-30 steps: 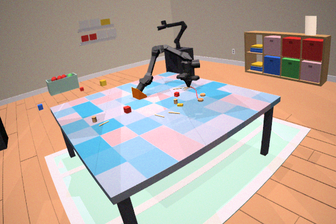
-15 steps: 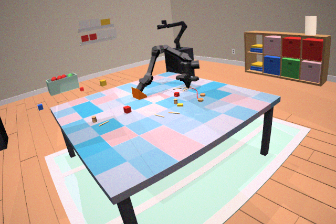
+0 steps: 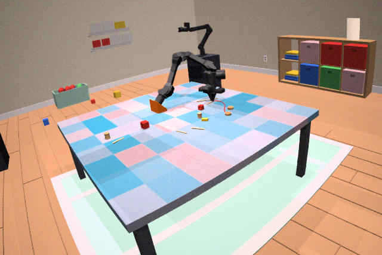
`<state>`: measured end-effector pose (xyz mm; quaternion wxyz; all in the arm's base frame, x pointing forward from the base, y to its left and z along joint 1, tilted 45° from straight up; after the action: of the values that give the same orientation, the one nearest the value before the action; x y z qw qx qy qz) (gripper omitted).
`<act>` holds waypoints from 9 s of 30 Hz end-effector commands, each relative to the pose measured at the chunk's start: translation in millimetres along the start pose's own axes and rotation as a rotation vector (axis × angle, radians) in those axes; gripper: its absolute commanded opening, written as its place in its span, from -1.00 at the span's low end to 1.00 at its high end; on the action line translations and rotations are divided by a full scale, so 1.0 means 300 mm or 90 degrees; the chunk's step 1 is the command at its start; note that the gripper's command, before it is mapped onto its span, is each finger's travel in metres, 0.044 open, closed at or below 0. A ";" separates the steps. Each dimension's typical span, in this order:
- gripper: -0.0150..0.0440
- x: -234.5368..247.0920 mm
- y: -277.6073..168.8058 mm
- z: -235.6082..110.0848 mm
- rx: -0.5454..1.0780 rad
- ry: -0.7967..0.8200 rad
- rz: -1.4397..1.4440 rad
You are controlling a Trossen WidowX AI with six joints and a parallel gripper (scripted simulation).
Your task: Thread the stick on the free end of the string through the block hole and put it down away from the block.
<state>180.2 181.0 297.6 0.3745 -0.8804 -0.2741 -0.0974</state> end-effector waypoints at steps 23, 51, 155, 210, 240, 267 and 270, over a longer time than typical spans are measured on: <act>-0.49 -0.033 0.113 0.002 0.002 0.000 -0.001; -0.49 -0.071 0.226 0.004 0.006 0.001 0.000; -0.08 -0.159 0.535 -0.243 0.007 -0.008 -1.976; -0.08 -0.154 0.542 -0.053 0.008 -0.012 -1.977; -0.49 -0.161 0.536 0.018 0.008 -0.010 -1.978; -0.49 -0.182 0.626 0.026 -0.021 0.071 -1.998; -0.49 -0.186 0.640 0.026 -0.021 0.070 -1.998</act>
<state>238.8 57.5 158.6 -0.0972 0.2733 -0.8666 -0.4060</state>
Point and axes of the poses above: the point midway between the two fingers, 35 mm back from their tips, its own z axis out along the fingers, its own x axis across the jaws, y = z × x, the point moved 9 cm from there along -z, back along the fingers, and after that the axes turned 15 degrees about -z, right-handed, at the moved point
